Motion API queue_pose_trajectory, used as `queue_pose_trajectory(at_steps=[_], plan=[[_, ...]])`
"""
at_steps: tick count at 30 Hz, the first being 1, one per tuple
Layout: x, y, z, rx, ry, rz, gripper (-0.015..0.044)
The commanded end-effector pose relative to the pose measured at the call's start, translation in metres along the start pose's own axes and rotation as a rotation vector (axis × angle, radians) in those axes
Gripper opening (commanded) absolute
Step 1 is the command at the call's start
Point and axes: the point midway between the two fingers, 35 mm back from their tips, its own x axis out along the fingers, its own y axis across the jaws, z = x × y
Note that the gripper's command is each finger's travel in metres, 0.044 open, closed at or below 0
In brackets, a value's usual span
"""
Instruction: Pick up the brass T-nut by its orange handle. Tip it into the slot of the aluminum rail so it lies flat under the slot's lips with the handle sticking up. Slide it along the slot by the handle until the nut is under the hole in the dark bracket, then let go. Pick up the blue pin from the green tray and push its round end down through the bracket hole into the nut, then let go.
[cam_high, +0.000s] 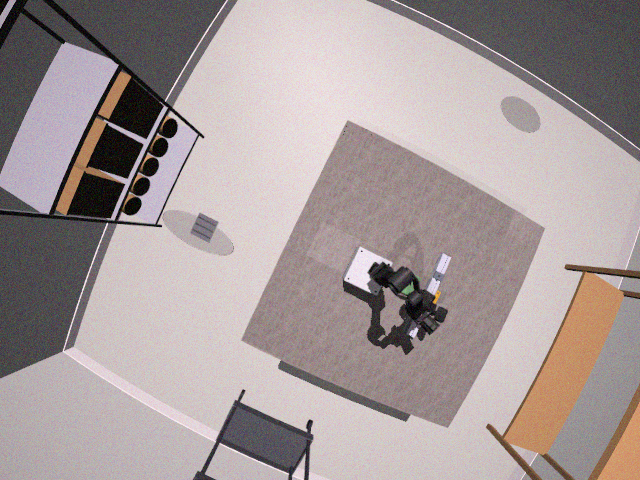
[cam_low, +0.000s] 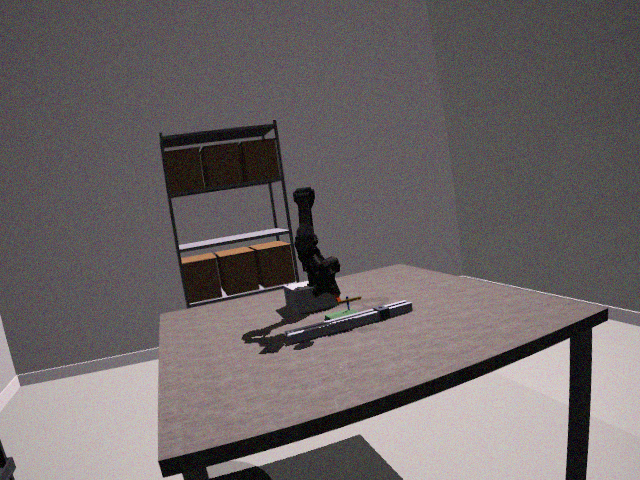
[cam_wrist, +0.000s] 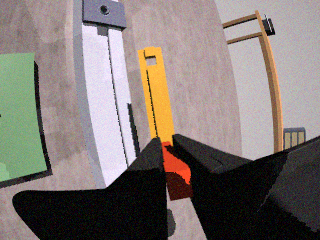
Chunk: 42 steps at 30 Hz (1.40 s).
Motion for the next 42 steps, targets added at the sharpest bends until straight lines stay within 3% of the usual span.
queue_pose_trajectory(at_steps=[1,42], plan=[[0.004,0.002,-0.001,-0.006,-0.005,-0.007,-0.0150],[0.030,0.030,-0.008,-0.006,-0.019,-0.006,-0.0150]])
